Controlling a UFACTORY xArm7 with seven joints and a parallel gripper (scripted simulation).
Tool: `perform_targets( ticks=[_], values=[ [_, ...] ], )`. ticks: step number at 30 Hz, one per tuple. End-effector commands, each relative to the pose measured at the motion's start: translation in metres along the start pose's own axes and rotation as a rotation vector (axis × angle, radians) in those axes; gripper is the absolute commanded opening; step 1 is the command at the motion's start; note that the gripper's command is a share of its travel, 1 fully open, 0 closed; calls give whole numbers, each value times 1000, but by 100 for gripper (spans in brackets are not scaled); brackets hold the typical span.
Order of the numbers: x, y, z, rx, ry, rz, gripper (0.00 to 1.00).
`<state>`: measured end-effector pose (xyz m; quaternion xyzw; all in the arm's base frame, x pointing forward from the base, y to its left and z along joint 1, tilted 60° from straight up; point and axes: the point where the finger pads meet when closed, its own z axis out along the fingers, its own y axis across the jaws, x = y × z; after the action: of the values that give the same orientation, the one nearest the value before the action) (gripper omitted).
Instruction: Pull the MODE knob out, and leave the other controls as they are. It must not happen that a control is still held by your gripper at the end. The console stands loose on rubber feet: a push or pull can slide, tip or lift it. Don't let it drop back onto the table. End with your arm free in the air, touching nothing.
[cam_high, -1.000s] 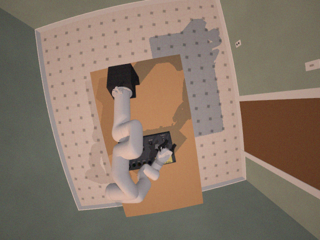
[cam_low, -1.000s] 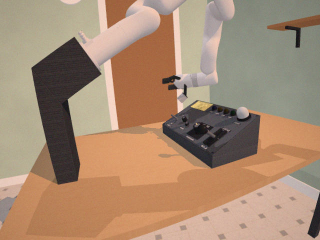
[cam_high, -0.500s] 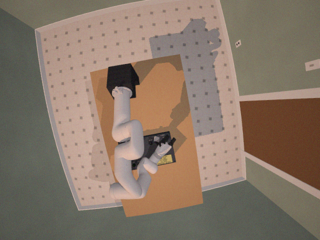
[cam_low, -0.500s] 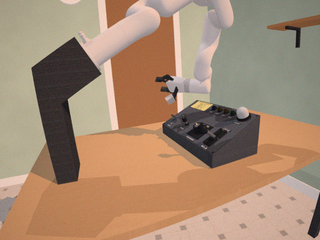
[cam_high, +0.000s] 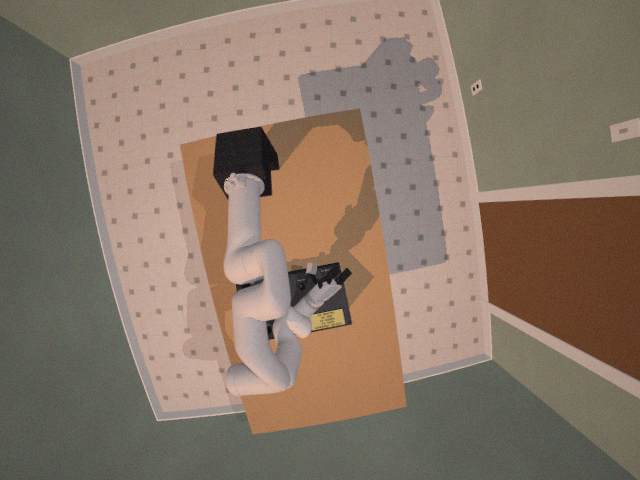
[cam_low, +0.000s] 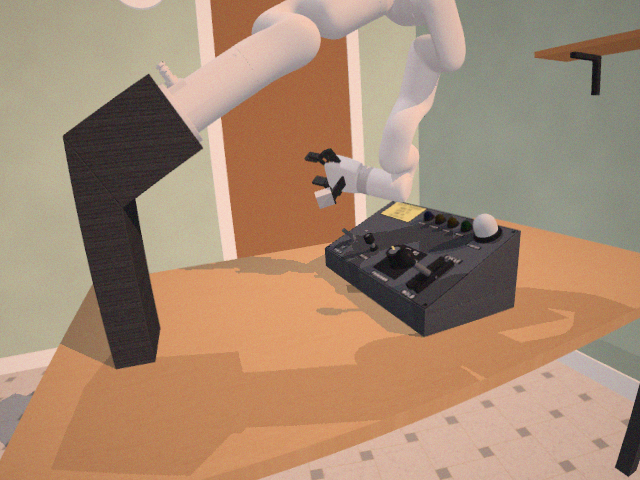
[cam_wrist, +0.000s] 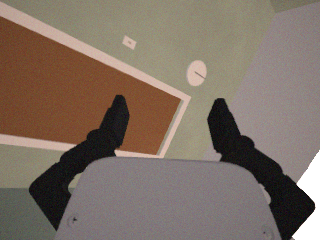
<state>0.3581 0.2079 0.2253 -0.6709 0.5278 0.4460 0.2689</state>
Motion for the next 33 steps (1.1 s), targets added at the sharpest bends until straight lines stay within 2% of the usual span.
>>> perform_targets(
  ticks=[1,5,17,18,21,24,33],
  values=[
    [10,16,27,-48,-180,208,100],
    [10,16,27,-81,-305,354,100],
    [10,16,27,-81,-305,354,100],
    [10,19,32,-124,-471,526,100],
    [9,20,32,-139,-527,572,100],
    [9,20,32,-169,-639,683,100],
    [9,20,32,-170,-642,686,100]
  ],
)
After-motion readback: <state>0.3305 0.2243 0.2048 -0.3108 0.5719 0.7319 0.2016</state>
